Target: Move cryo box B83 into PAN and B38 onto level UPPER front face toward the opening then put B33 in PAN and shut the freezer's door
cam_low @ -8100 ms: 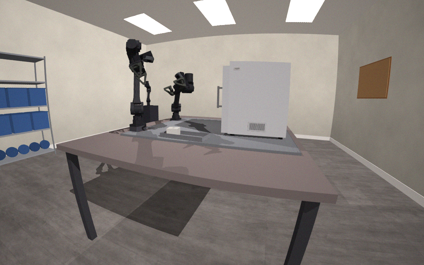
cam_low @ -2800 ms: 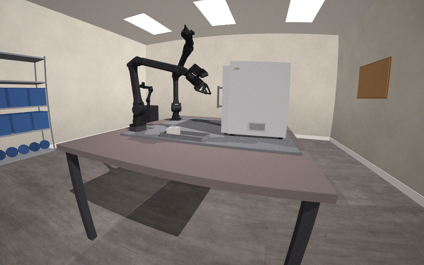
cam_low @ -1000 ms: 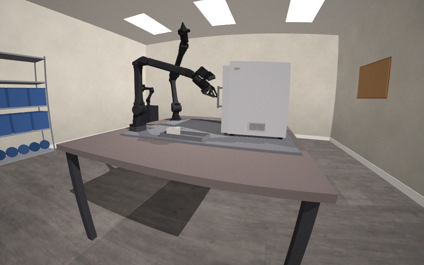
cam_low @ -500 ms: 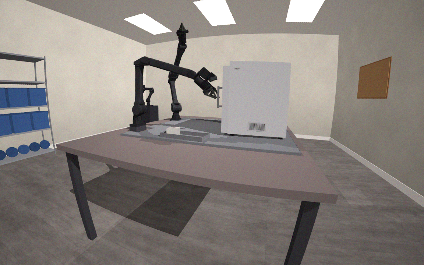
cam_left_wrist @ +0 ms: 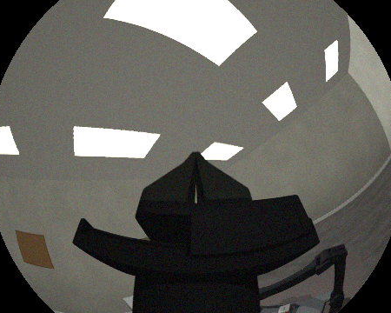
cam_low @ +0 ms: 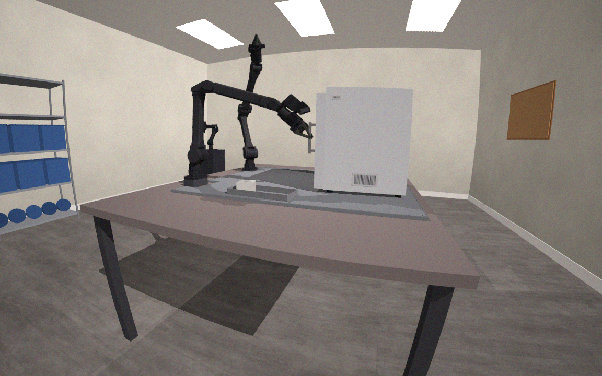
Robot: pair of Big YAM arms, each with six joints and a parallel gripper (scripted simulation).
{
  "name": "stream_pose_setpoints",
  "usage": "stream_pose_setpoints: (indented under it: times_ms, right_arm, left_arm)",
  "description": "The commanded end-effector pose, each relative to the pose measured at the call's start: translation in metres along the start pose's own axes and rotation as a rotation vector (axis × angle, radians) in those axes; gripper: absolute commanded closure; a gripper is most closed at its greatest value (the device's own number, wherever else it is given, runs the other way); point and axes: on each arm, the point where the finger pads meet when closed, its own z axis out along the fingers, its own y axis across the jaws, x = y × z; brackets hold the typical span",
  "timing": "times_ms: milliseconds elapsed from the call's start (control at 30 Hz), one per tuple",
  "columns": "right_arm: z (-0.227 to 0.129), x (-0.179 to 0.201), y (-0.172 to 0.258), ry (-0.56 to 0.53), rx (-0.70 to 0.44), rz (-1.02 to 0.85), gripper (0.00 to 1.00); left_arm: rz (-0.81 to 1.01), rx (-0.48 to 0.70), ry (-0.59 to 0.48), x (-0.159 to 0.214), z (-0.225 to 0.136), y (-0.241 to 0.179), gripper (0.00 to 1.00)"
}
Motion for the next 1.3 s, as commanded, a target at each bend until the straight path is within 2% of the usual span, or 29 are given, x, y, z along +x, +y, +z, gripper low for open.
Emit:
stream_pose_setpoints:
  times_ms: [0,200,300,400,433,733,767,800,867,1000,1167,1233,1267]
  right_arm:
    - [-0.007,-0.025,-0.001,-0.043,-0.002,0.001,0.70]
    - [-0.007,-0.025,-0.001,-0.043,-0.002,0.001,0.70]
    - [-0.007,-0.025,-0.001,-0.043,-0.002,0.001,0.70]
    - [-0.007,-0.025,-0.001,-0.043,-0.002,0.001,0.70]
    - [-0.007,-0.025,-0.001,-0.043,-0.002,0.001,0.83]
    - [-0.007,-0.025,-0.001,-0.043,-0.002,0.001,0.83]
    - [-0.007,-0.025,-0.001,-0.043,-0.002,0.001,1.00]
    - [-0.002,-0.032,-0.007,-0.041,0.004,0.001,1.00]
    - [-0.007,-0.025,-0.001,-0.043,-0.002,0.001,1.00]
    - [-0.007,-0.025,-0.001,-0.043,-0.002,0.001,1.00]
    - [-0.007,-0.025,-0.001,-0.043,-0.002,0.001,1.00]
    - [-0.007,-0.025,-0.001,-0.043,-0.002,0.001,1.00]
    - [-0.007,-0.025,-0.001,-0.043,-0.002,0.001,1.00]
  left_arm:
    - [0.005,-0.008,-0.036,-0.016,-0.006,-0.002,1.00]
    - [-0.005,-0.008,-0.007,-0.035,-0.019,0.005,1.00]
    - [0.006,-0.012,-0.041,-0.071,-0.024,0.011,1.00]
    - [-0.009,-0.031,-0.057,-0.060,-0.027,0.006,1.00]
    - [0.021,-0.057,-0.077,-0.064,-0.029,0.007,1.00]
    - [0.014,-0.058,-0.057,-0.102,-0.050,0.013,1.00]
    - [0.018,-0.059,-0.069,-0.114,-0.052,0.015,1.00]
    - [0.021,-0.060,-0.080,-0.126,-0.055,0.016,1.00]
    - [0.035,-0.107,-0.122,-0.121,-0.060,0.015,1.00]
    - [0.031,-0.102,-0.102,-0.125,-0.065,0.015,1.00]
    - [0.033,-0.107,-0.115,-0.154,-0.079,0.020,1.00]
    - [0.028,-0.105,-0.097,-0.154,-0.083,0.016,1.00]
    - [0.043,-0.124,-0.138,-0.163,-0.085,0.013,1.00]
